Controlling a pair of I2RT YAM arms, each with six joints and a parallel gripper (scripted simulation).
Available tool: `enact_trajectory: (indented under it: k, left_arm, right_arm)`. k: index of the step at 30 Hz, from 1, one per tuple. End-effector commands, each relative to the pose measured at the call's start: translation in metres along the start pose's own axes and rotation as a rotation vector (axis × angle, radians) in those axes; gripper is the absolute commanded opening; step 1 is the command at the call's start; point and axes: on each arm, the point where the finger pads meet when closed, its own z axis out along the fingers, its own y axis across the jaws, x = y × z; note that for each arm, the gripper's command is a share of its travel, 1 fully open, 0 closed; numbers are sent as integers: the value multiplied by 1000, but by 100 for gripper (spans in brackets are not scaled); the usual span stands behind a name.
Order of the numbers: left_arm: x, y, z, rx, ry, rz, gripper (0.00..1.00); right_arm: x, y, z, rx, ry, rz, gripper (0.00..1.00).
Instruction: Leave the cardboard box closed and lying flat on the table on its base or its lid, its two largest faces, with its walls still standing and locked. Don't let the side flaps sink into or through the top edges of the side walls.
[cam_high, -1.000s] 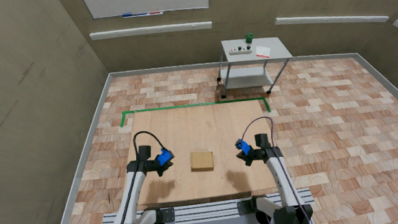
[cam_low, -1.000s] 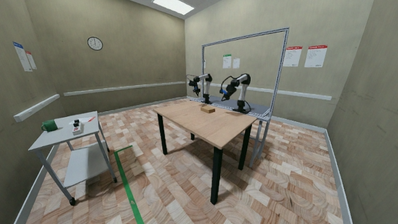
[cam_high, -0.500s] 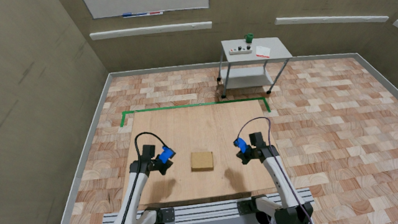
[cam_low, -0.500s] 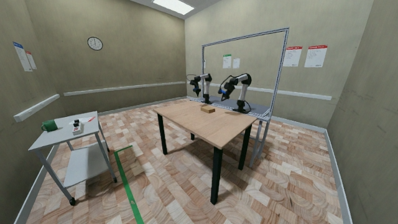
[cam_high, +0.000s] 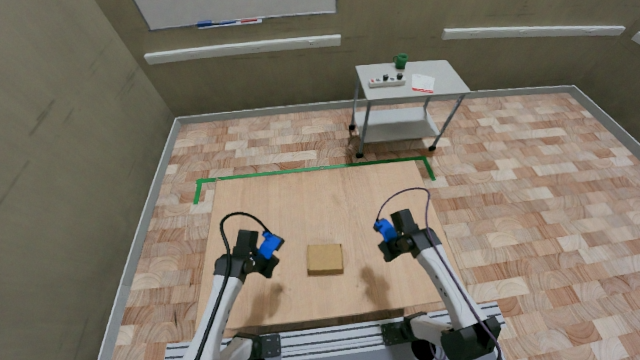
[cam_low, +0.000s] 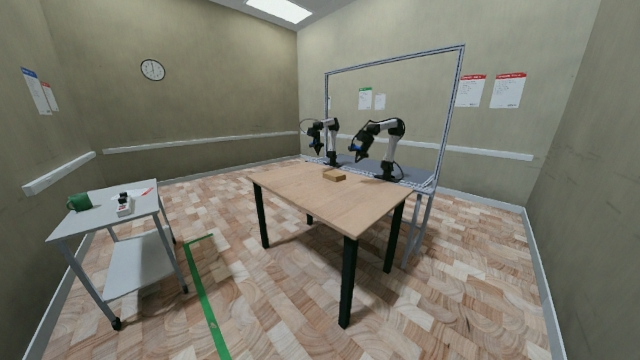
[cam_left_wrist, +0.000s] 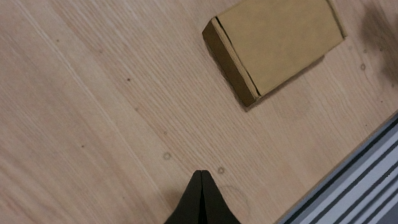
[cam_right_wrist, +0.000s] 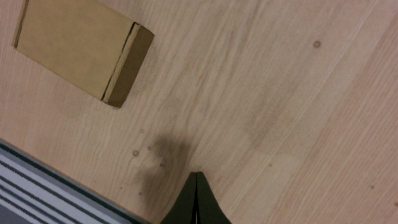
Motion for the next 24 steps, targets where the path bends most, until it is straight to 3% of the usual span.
enact_trajectory:
  k: [1, 24]
  left_arm:
    - [4, 4, -2, -44, 51, -82, 1]
    - [4, 4, -1, -205, 200, -354, 1]
  right_arm:
    - [0, -1, -7, 46, 31, 71, 1]
    - [0, -1, -6, 200, 197, 338, 1]
